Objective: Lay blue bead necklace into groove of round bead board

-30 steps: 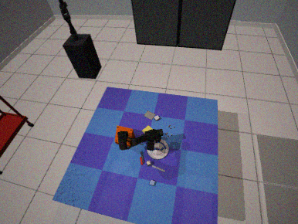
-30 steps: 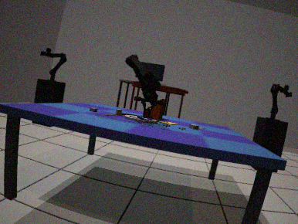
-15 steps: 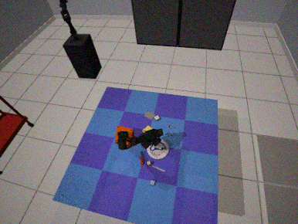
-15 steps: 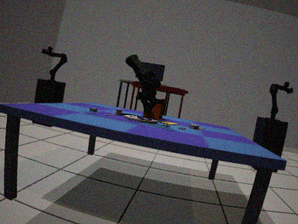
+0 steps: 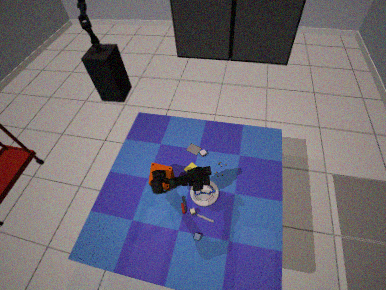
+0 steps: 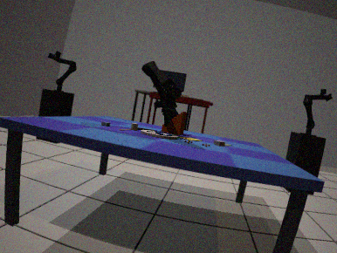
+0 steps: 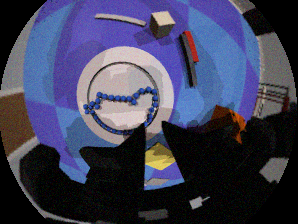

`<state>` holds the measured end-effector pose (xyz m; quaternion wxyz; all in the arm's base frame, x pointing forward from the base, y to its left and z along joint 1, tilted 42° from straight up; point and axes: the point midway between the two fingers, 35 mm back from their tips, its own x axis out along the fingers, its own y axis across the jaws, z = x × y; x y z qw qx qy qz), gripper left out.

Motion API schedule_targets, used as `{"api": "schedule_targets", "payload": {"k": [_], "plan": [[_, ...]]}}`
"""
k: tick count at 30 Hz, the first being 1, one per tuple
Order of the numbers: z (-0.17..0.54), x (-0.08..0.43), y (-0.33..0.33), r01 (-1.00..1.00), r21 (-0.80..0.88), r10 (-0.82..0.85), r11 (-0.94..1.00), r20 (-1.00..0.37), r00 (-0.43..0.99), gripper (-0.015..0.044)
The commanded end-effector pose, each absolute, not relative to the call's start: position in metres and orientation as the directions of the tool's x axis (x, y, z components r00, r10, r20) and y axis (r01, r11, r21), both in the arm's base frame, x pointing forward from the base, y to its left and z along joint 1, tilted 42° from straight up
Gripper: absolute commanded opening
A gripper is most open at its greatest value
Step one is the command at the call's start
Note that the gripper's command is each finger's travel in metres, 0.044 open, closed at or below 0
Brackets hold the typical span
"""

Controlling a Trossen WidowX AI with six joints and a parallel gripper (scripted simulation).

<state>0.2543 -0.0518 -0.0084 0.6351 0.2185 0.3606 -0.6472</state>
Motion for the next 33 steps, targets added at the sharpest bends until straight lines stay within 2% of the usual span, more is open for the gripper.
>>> {"api": "schedule_targets", "payload": {"k": [1, 33], "plan": [[-0.005, 0.256, -0.05, 0.994, -0.037, -0.657, -0.103, -0.747, -0.096, 0.012], [-0.026, 0.254, -0.068, 0.994, -0.033, -0.657, -0.103, -0.748, -0.092, 0.012]]}}
